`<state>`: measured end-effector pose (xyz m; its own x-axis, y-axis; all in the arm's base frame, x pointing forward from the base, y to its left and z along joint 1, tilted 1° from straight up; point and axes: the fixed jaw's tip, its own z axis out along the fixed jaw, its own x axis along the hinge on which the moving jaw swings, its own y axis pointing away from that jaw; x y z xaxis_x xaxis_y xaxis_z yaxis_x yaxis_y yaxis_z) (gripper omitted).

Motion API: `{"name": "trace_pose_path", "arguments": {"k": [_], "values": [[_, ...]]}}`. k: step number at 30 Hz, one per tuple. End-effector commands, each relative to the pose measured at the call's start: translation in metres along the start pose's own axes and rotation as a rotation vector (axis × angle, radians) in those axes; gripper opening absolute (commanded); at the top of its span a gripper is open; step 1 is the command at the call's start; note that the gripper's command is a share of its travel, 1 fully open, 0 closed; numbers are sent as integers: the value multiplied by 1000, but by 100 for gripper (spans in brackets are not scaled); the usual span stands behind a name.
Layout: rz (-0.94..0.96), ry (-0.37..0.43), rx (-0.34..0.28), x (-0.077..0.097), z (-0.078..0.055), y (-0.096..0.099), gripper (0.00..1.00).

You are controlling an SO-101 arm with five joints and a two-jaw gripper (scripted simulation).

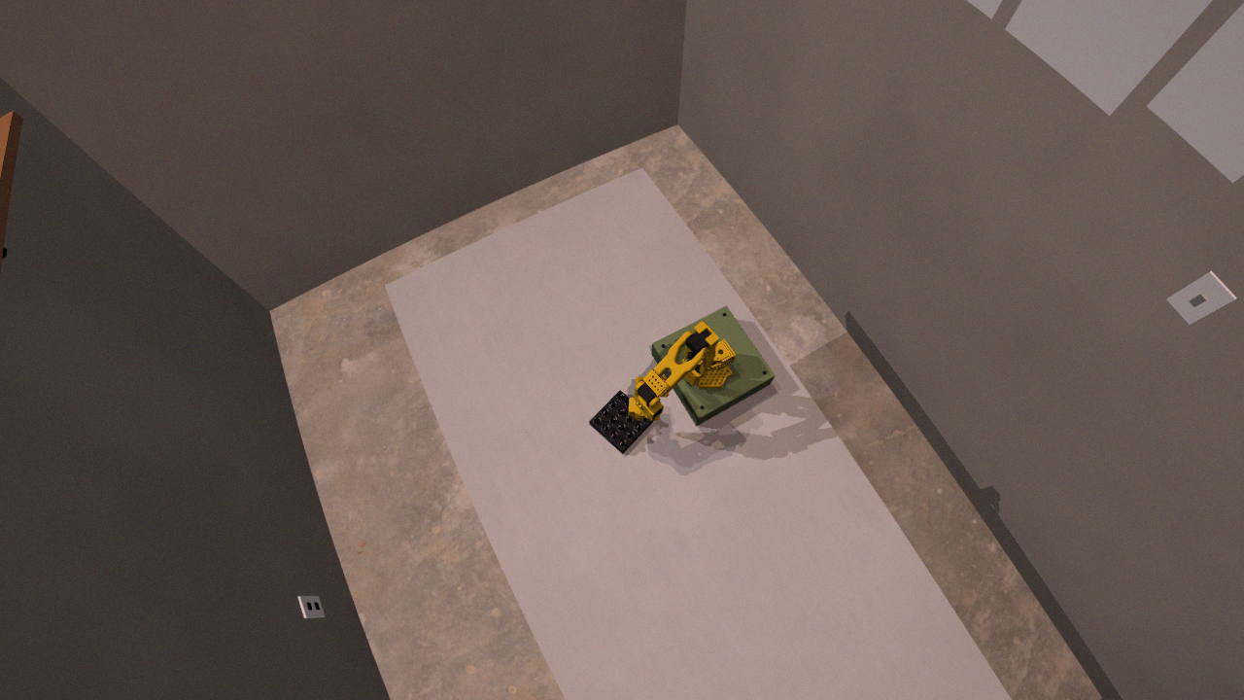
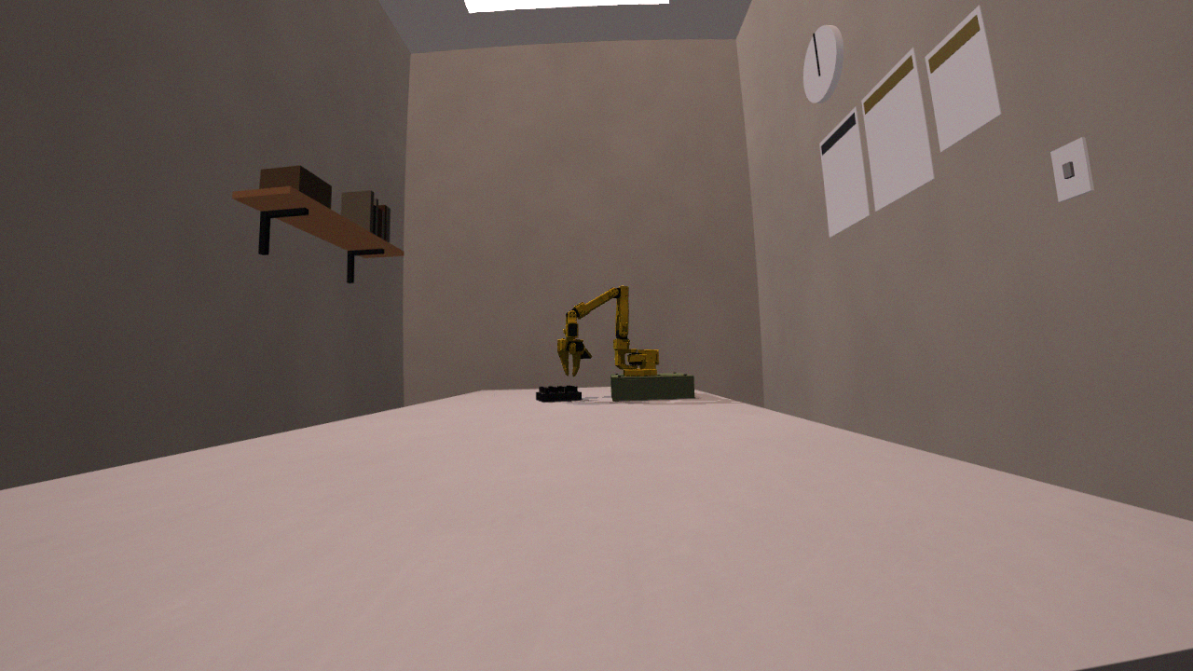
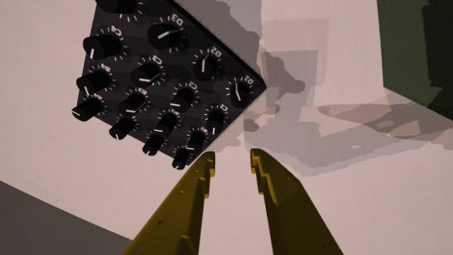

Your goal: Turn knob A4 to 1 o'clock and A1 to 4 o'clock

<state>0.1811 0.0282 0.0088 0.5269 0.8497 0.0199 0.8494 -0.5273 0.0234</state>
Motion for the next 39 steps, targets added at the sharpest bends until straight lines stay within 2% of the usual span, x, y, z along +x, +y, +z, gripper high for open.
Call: {"name": "trace_pose_path", "arguments": {"k": [1, 11, 23, 39], "values": [[-16, -26, 31, -3, 4, -6, 10], [-16, -26, 31, 11, 2, 10, 10], [-16, -26, 31, 43, 6, 44, 10], [-16, -26, 31, 46, 7, 47, 10]]}}
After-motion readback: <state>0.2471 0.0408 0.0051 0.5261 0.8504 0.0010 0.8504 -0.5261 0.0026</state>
